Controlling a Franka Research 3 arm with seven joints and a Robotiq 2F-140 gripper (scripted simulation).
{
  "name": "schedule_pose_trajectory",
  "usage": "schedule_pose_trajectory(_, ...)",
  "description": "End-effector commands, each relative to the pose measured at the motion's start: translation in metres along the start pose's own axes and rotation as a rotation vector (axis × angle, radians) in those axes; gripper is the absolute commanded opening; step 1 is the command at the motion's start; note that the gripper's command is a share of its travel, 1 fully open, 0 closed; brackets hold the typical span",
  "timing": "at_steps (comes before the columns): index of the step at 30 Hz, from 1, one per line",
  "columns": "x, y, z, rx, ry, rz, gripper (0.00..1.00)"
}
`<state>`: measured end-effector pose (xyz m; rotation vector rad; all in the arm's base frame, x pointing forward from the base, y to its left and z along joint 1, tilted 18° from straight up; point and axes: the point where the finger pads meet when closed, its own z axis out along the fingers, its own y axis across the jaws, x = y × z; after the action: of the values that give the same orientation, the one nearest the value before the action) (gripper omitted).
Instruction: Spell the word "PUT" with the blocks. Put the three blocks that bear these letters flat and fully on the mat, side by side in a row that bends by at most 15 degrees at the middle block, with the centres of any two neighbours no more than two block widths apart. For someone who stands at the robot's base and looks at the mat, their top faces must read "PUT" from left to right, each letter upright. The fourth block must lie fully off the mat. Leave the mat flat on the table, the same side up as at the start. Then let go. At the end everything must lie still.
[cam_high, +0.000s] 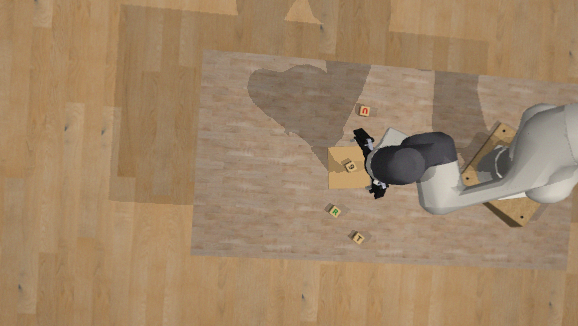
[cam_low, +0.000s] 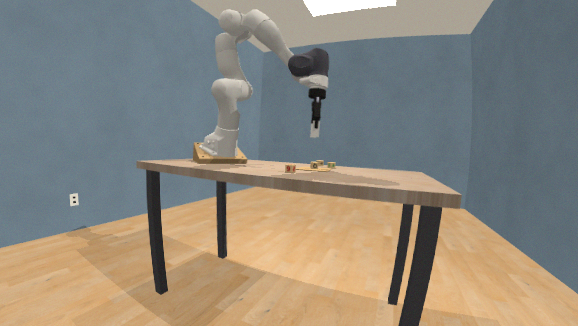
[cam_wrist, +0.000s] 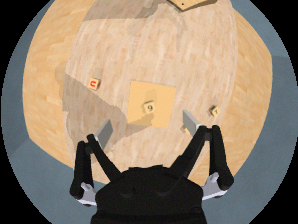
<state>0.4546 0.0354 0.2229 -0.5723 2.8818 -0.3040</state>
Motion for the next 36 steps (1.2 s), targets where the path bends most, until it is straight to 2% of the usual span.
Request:
schedule_pose_trajectory(1,-0.0052,0.0089,-0.0049,0.025,-0.023,-0.135,1.00)
schedule_pose_trajectory(33,-0.0066,0.0136,-0.0068,0.032,-0.030,-0.171,1.00)
schedule_pose_trajectory(36,-0.0069,0.0134,-0.0051,0.034,-0.029,-0.271,1.00)
